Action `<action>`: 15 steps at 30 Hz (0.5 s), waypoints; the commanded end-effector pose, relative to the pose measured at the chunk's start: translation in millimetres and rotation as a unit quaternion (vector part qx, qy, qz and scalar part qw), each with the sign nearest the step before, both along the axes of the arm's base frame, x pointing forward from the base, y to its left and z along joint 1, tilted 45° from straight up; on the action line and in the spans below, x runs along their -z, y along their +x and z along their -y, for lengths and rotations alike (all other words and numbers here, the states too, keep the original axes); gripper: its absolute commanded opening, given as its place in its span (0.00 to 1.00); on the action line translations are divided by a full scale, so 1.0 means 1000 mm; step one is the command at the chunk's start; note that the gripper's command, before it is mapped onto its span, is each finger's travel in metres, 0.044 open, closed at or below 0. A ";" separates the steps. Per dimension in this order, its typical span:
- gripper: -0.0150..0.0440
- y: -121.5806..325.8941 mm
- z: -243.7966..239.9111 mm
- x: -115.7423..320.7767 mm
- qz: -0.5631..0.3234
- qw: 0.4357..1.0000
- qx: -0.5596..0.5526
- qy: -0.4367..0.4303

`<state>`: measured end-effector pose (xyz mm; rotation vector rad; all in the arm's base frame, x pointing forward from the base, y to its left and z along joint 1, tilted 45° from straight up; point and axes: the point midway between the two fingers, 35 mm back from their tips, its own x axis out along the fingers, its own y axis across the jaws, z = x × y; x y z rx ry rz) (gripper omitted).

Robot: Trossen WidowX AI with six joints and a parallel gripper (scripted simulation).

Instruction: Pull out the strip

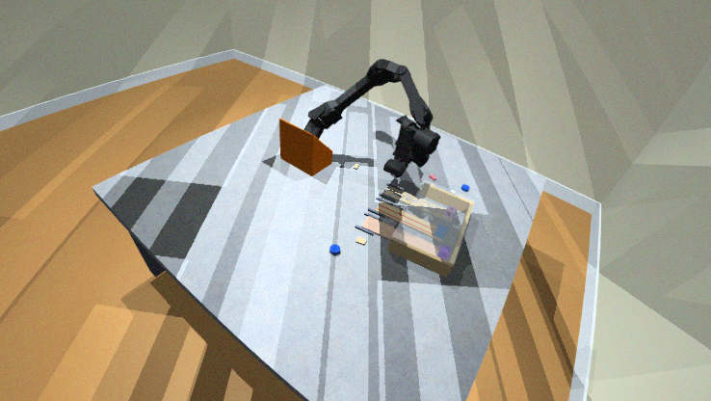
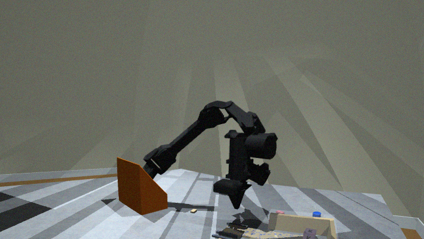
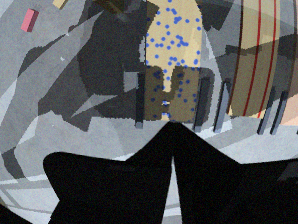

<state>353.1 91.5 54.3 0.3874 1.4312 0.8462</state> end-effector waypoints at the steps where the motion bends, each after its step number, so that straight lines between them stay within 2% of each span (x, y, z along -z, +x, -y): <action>1: 0.25 0.002 -0.002 0.002 0.000 1.000 -0.006 -0.002; 15: 0.25 0.001 -0.018 0.018 0.001 1.000 -0.005 -0.002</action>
